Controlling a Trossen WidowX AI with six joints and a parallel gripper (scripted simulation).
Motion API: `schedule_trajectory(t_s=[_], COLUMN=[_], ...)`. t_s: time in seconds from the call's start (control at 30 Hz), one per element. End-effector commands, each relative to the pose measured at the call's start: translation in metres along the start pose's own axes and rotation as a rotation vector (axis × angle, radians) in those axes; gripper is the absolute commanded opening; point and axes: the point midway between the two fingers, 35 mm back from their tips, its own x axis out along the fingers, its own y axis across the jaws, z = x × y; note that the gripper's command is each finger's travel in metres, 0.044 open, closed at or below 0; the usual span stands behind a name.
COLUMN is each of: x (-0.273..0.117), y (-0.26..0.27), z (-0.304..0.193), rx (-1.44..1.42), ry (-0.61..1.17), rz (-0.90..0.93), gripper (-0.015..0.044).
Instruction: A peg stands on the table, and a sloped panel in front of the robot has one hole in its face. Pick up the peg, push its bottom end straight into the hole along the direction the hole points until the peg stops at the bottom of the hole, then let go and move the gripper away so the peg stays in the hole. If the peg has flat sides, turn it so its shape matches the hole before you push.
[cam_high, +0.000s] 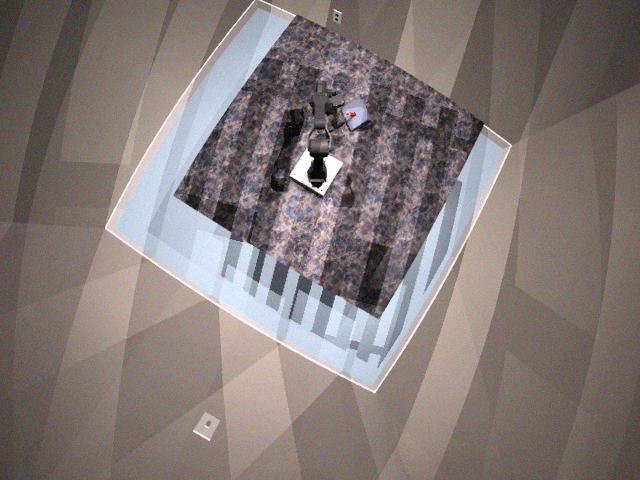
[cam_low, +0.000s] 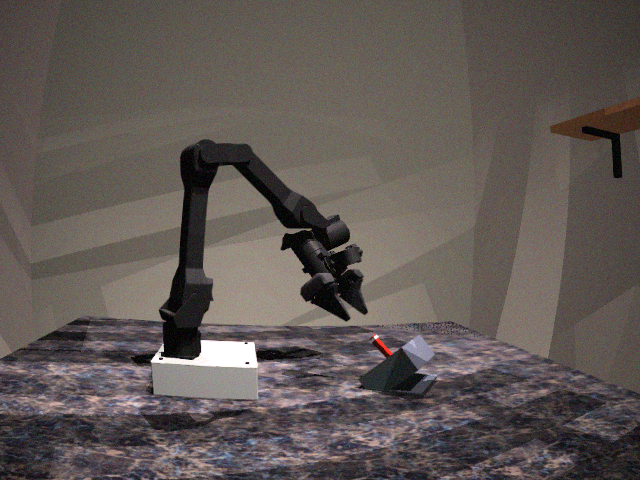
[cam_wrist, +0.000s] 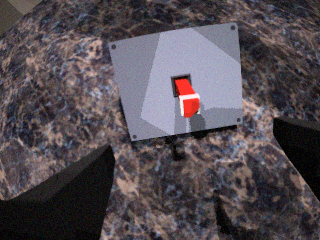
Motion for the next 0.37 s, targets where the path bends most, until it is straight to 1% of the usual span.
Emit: schedule_trajectory(t_s=[0.0, 0.17, 0.33], x=[-0.0064, -0.0150, -0.0154], y=[0.0002, -0.0001, -0.0001], z=[0.0011, 0.0003, 0.0003], rx=[0.004, 0.004, 0.004], ry=[-0.004, -0.004, -0.004], rz=[-0.001, -0.001, -0.001], gripper=[0.0440, 0.0440, 0.0440])
